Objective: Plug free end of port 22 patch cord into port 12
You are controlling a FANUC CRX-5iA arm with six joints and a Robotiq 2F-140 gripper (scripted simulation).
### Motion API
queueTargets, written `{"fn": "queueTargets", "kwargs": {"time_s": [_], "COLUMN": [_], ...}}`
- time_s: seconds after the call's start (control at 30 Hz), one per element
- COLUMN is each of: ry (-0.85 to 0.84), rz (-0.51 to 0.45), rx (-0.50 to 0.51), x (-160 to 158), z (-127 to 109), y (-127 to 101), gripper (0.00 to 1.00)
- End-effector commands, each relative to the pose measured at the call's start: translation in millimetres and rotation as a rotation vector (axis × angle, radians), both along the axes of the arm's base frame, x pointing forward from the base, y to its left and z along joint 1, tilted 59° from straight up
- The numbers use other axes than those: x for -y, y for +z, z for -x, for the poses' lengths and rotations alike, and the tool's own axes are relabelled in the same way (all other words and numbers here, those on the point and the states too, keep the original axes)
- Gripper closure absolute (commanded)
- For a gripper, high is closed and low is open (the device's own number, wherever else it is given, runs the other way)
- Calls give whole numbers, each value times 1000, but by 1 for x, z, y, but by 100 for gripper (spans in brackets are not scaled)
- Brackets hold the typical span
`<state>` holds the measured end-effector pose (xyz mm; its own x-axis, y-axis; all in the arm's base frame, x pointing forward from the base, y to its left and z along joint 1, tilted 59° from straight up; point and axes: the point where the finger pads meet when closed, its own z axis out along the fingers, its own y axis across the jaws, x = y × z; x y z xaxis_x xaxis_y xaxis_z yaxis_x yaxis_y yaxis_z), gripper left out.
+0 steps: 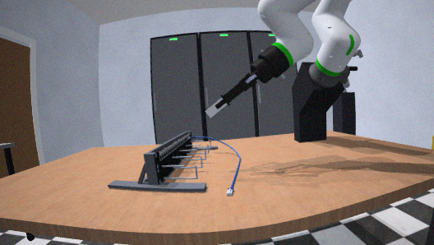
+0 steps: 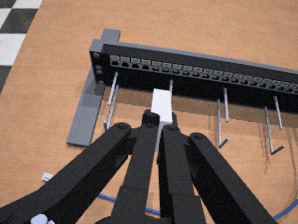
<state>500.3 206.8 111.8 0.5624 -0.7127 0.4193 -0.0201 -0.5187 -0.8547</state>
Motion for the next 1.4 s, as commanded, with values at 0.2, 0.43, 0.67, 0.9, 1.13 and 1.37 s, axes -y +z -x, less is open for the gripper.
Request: {"fn": "queueTargets", "kwargs": {"time_s": [0.2,0.43,0.67,0.9,1.13,1.37], "ry": [0,0,0,0,0,0], "rz": [0,0,0,0,0,0], "rx": [4,4,4,4,4,4], "x": [24,33,38,37,26,0], "z": [0,1,1,0,-19,-66], "y": [-40,-55,-63,-63,-70,-87], "gripper": [100,100,100,100,100,100]}}
